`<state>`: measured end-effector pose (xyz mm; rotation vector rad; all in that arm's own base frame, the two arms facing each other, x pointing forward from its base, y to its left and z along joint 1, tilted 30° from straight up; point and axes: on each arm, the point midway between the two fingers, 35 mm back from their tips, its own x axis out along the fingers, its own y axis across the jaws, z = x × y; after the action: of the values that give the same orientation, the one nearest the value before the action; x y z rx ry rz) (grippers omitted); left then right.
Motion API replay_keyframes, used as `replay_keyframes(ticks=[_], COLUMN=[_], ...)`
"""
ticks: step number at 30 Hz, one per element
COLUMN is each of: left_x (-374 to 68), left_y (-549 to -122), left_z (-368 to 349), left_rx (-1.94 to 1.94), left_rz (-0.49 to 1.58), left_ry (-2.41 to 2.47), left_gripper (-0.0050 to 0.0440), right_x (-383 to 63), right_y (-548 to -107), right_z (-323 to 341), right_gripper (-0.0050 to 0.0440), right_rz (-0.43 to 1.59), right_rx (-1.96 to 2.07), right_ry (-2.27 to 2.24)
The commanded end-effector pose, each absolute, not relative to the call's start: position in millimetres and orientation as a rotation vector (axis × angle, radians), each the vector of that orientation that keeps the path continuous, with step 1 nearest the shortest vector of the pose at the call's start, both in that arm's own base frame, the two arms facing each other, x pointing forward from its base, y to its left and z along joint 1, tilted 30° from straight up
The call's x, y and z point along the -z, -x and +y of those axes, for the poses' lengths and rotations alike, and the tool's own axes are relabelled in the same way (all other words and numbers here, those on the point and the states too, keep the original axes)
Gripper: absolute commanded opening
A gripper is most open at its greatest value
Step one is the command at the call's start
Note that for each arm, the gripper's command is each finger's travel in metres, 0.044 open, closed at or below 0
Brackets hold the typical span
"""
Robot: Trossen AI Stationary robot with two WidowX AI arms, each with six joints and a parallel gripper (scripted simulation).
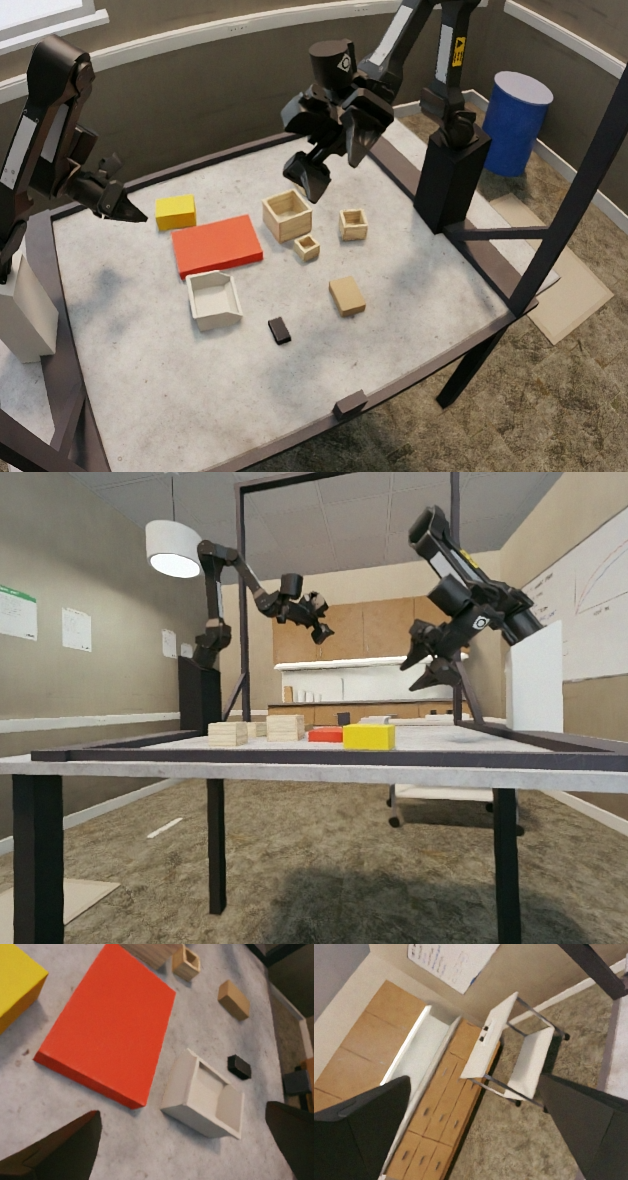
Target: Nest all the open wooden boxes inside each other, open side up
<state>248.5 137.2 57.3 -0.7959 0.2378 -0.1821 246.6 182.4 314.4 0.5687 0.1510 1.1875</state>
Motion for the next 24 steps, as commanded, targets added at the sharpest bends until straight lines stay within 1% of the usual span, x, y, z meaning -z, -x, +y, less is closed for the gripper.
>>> replay_keyframes(ticks=[1, 17, 20, 22, 24], left_x=[-60, -60, -62, -69, -72], left_y=[-249, -249, -260, -278, -282], left_z=[138, 138, 141, 144, 145], left_rx=[0.183, 0.183, 0.162, 0.131, 0.124], left_rz=[0.232, 0.232, 0.254, 0.274, 0.279], left_ry=[0.785, 0.785, 0.749, 0.660, 0.637], left_gripper=[0.0400, 0.0400, 0.0400, 0.0400, 0.0400], right_x=[-321, -321, -306, -285, -280], right_y=[-244, -244, -260, -279, -284], right_z=[182, 182, 176, 165, 162], right_gripper=[0.0400, 0.0400, 0.0400, 0.0400, 0.0400], right_rz=[0.132, 0.132, 0.123, 0.102, 0.098], right_rx=[-1.194, -1.194, -1.116, -0.998, -0.968], right_ry=[-0.561, -0.561, -0.555, -0.533, -0.526])
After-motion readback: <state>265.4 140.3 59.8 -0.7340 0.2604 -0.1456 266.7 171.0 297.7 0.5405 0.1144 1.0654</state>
